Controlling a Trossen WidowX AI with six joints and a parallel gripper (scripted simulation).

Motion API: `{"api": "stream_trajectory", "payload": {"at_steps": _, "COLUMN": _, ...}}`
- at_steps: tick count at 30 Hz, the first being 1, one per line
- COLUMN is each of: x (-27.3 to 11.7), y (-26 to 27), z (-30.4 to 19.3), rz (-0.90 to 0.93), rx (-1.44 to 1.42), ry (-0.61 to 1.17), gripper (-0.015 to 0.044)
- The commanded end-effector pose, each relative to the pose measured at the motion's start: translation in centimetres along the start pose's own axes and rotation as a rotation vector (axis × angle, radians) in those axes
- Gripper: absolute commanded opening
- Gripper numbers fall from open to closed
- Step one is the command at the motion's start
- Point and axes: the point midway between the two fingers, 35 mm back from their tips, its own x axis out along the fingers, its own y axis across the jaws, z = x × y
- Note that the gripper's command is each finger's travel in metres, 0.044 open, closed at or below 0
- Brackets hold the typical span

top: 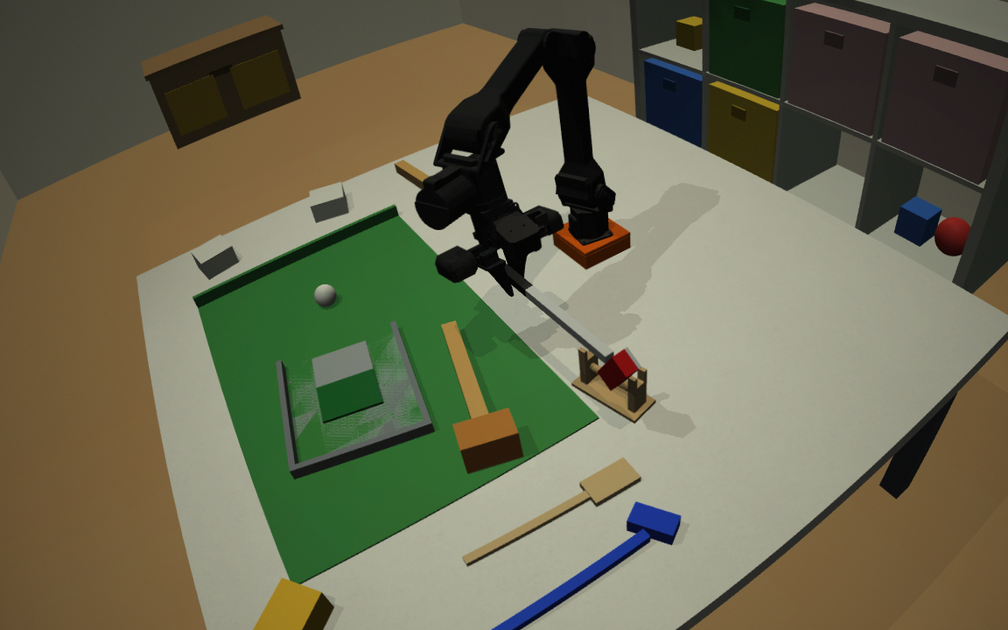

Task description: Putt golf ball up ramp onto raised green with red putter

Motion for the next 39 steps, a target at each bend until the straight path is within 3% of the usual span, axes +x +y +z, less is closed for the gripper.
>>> {"api": "stream_trajectory", "payload": {"at_steps": 1, "x": -0.6, "y": -1.4, "z": -2.0, "rz": -0.024, "rx": 0.128, "ry": 0.014, "gripper": 0.0000}}
{"api": "stream_trajectory", "payload": {"at_steps": 19, "x": -3.4, "y": -4.6, "z": -11.7, "rz": -0.133, "rx": 0.599, "ry": 0.072, "gripper": 0.0000}}
{"api": "stream_trajectory", "payload": {"at_steps": 39, "x": -7.0, "y": -4.0, "z": -22.9, "rz": -0.208, "rx": 1.203, "ry": 0.127, "gripper": 0.0000}}
